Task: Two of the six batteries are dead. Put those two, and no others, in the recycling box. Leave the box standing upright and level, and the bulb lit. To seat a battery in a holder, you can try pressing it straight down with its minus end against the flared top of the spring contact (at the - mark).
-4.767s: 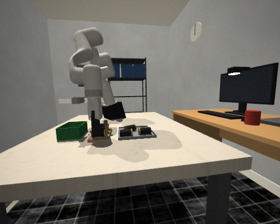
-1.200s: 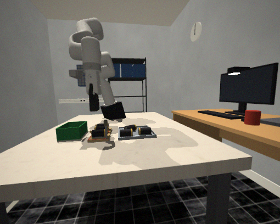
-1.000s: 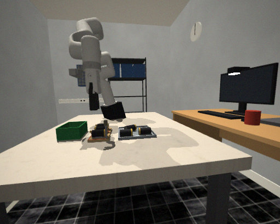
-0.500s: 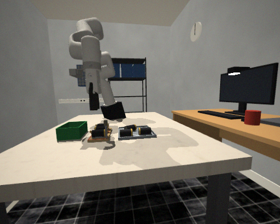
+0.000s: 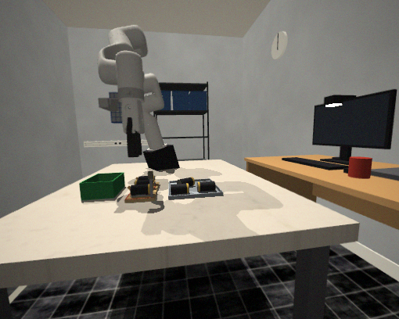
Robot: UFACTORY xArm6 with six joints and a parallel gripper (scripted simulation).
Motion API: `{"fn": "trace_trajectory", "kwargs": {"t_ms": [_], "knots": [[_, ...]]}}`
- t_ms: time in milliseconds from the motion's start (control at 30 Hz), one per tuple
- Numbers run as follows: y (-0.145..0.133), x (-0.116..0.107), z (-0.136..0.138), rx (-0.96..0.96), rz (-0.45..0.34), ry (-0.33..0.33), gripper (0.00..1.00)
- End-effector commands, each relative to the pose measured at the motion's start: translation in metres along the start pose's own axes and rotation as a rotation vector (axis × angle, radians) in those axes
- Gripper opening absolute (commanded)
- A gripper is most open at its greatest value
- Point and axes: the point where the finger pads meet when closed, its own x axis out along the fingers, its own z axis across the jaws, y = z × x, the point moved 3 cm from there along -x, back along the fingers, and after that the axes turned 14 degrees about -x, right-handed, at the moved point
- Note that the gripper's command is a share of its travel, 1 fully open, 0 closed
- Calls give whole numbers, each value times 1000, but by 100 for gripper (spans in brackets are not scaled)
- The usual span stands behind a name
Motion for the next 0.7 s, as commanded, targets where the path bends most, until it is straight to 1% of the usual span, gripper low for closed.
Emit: {"fn": "trace_trajectory", "kwargs": {"t_ms": [0, 67, 100, 133, 233, 267, 300, 667], "knots": [[0, -1, -1, 1, 1, 5, 51], [0, -1, -1, 1, 1, 5, 51], [0, 3, -1, 1, 1, 5, 51], [0, 13, -2, 1, 1, 5, 51], [0, 54, -2, 1, 1, 5, 51], [0, 63, -2, 1, 1, 5, 51], [0, 67, -2, 1, 1, 5, 51], [0, 68, -2, 1, 1, 5, 51]]}}
